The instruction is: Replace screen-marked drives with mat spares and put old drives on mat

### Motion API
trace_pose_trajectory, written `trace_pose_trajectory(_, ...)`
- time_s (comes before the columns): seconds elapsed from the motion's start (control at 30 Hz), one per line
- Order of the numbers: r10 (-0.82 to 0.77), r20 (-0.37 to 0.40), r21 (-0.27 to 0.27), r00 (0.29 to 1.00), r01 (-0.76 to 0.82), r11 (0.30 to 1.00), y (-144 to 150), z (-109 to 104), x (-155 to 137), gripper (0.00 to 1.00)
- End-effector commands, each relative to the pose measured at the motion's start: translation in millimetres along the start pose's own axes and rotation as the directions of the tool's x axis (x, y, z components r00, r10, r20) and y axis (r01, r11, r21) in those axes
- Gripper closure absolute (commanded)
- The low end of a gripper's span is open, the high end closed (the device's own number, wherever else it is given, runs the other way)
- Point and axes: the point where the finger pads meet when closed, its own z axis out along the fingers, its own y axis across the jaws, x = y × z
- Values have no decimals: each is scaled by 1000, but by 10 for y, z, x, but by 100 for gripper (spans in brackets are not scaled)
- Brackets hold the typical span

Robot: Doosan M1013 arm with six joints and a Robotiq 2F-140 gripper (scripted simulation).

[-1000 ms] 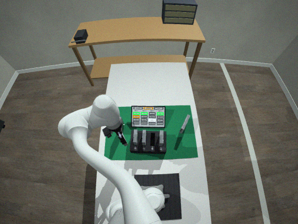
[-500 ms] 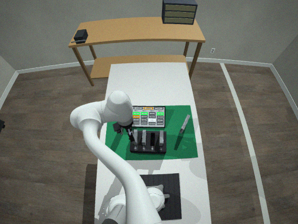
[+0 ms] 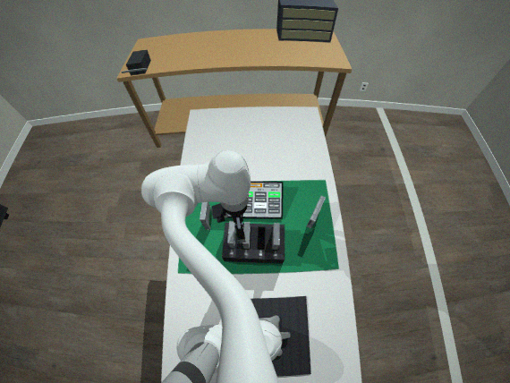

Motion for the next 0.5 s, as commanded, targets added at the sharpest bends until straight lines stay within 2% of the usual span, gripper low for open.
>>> trace_pose_trajectory(0.0,33,-1,-1,999,-33,999,-5,-4,-138,90)
trace_pose_trajectory(0.33,119,-1,-1,993,-119,993,-51,-3,-496,90)
trace_pose_trajectory(0.47,133,-1,0,991,-133,991,-61,-2,-554,90)
